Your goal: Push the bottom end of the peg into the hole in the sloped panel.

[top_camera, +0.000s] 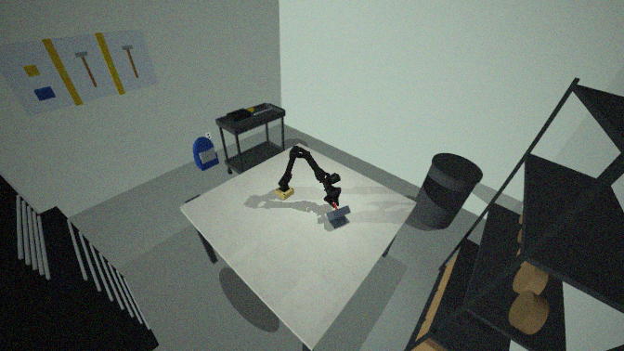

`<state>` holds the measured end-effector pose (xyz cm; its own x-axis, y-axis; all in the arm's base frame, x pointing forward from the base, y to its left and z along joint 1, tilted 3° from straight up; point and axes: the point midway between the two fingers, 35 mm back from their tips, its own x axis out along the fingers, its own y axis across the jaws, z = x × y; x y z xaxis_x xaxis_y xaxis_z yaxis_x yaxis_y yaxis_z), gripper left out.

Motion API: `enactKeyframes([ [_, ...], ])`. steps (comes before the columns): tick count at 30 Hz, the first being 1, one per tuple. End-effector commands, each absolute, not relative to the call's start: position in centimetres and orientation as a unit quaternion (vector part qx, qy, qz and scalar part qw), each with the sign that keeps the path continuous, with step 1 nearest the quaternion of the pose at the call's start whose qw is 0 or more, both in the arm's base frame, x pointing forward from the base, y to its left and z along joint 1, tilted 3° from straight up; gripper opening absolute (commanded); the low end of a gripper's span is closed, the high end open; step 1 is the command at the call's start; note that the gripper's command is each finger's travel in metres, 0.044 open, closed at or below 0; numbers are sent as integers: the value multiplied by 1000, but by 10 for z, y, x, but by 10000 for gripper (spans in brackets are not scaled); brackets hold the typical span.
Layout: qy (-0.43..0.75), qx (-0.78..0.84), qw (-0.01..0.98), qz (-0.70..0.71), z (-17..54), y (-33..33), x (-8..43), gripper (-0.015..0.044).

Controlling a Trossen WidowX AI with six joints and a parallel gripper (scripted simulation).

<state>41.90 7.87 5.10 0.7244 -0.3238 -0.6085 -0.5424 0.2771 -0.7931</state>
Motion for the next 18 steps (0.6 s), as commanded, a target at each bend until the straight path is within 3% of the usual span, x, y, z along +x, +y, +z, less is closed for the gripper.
enactKeyframes([
  [1,363,-596,712,76,54,81,416,440],
  [18,365,-595,712,78,71,93,397,440],
])
